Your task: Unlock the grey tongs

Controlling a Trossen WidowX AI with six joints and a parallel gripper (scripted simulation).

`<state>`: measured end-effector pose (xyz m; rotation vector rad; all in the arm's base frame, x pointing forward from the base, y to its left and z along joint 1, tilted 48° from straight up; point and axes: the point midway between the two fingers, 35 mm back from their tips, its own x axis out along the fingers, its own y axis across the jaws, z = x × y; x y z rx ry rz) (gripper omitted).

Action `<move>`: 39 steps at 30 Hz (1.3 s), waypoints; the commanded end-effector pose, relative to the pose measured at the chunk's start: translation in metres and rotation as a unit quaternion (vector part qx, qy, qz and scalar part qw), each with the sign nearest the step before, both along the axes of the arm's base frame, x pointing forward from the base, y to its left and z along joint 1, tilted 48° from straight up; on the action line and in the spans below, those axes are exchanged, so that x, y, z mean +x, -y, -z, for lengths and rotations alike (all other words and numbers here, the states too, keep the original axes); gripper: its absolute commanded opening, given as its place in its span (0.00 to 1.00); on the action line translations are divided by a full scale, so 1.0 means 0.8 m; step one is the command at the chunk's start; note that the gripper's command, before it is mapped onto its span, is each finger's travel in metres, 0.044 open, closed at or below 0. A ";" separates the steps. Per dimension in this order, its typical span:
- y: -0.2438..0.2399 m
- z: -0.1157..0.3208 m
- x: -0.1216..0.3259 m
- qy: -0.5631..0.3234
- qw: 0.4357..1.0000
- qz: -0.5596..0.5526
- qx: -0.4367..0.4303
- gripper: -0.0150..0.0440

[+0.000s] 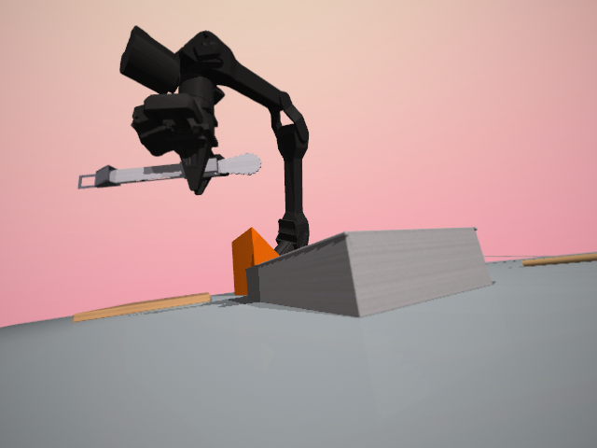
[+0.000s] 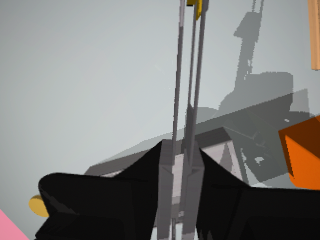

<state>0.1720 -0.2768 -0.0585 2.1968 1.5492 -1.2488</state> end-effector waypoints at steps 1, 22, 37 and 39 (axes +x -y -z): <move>0.014 0.022 -0.031 -0.033 0.999 0.030 0.004 0.00; 0.040 0.078 -0.171 -0.154 0.976 0.148 0.025 0.00; 0.035 0.065 -0.307 -0.257 0.933 0.252 0.027 0.00; 0.031 0.063 -0.324 -0.270 0.925 0.265 0.028 0.00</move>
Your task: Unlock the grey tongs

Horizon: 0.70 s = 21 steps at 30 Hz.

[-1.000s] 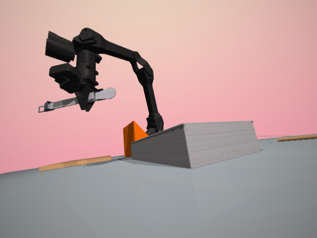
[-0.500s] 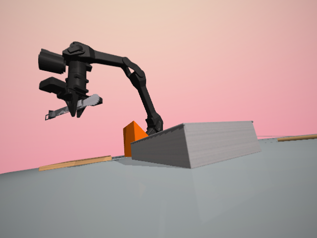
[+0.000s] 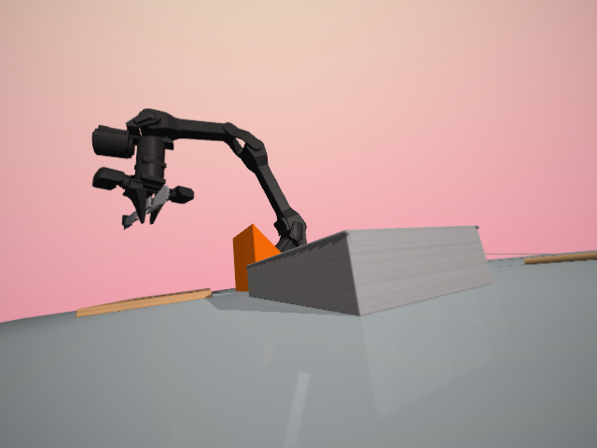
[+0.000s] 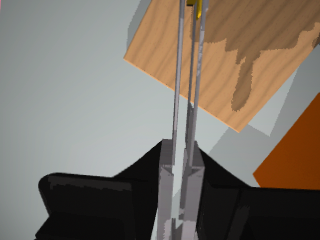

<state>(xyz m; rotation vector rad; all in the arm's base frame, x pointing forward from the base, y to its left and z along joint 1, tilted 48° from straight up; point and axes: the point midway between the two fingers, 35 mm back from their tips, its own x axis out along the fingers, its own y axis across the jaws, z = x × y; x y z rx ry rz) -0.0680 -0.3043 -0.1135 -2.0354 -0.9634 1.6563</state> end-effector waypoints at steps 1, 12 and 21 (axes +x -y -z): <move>-0.006 -0.007 -0.033 -0.030 0.999 0.026 0.001 0.00; -0.041 -0.020 -0.127 -0.109 0.989 0.103 0.016 0.00; -0.084 -0.033 -0.197 -0.172 0.971 0.164 0.036 0.00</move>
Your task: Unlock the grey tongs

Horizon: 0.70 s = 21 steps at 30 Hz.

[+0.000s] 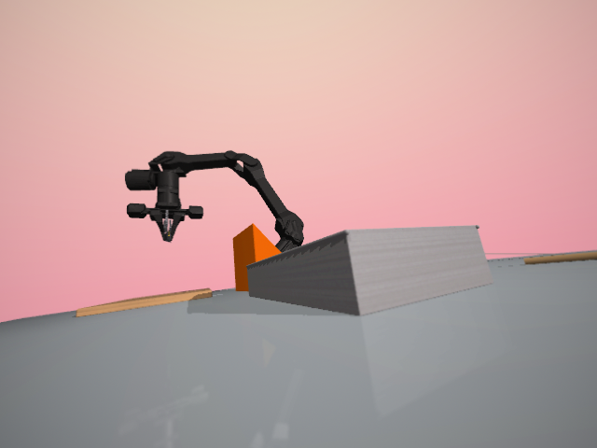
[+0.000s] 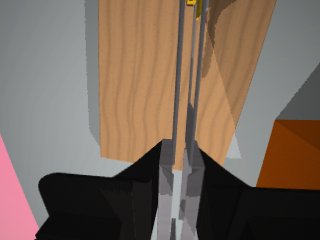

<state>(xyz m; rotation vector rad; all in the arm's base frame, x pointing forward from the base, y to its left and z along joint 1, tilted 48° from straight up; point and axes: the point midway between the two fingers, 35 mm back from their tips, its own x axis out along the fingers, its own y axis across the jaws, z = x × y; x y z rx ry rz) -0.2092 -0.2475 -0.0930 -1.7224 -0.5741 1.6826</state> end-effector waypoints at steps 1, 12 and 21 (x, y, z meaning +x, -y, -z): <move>-0.018 -0.008 -0.028 -0.030 0.999 0.026 0.008 0.00; -0.030 -0.006 -0.036 -0.056 0.998 0.021 0.025 0.00; -0.042 0.011 -0.025 -0.160 0.980 -0.086 0.088 0.00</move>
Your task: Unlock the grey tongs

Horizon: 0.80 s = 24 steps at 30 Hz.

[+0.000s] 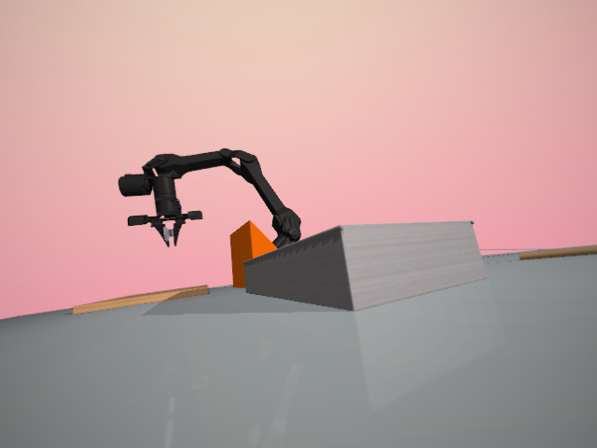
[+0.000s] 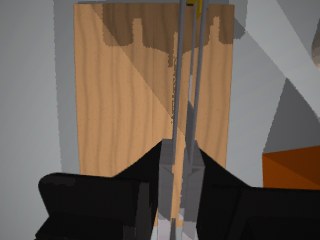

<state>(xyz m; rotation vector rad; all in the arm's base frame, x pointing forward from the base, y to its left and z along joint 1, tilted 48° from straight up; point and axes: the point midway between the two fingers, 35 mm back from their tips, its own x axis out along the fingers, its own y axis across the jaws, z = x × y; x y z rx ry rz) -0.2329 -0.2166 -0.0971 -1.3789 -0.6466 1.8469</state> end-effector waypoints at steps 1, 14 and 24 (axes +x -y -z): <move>-0.004 0.007 0.006 -0.046 0.997 -0.052 0.030 0.00; -0.006 0.014 0.023 -0.207 0.943 -0.247 0.083 0.00; 0.002 0.010 0.037 -0.285 0.888 -0.352 0.079 0.00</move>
